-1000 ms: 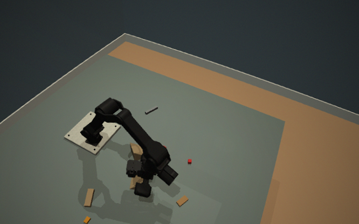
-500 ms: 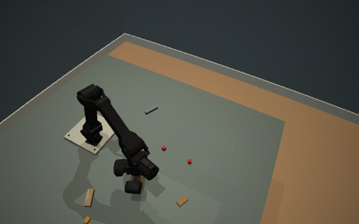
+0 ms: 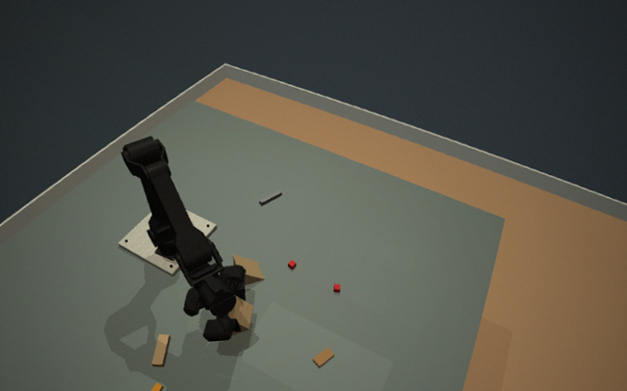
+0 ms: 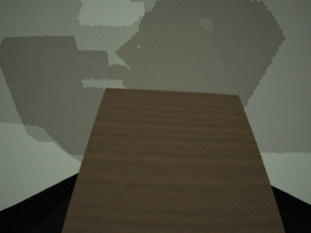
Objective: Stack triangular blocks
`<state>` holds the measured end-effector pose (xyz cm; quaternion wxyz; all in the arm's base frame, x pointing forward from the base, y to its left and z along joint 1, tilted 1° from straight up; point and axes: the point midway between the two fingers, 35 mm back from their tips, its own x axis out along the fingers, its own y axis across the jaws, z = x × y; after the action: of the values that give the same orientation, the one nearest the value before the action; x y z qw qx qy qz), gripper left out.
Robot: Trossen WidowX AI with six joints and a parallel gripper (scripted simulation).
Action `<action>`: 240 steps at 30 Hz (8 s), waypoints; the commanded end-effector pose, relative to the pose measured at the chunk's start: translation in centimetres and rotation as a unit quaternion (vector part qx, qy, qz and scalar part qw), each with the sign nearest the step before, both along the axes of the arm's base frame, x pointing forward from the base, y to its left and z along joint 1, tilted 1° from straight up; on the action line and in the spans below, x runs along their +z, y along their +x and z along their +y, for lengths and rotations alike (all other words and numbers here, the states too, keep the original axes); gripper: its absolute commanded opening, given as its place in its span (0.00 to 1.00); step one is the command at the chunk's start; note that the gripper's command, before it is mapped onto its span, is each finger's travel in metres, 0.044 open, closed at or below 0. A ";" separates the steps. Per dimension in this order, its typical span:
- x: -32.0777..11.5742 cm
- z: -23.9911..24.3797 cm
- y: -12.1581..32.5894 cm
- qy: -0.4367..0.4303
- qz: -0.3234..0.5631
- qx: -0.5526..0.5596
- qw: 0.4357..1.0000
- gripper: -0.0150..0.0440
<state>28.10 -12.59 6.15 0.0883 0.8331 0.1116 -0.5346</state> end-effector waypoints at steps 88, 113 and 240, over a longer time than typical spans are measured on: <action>-2.5 -3.0 -8.9 0.047 -0.170 0.006 0.984 1.00; -3.2 -2.4 -7.7 0.048 -0.177 0.007 0.983 0.69; 11.2 19.5 0.1 -0.100 0.174 0.232 0.952 0.25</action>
<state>28.40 7.16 18.08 0.2733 0.6645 0.2629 -0.6439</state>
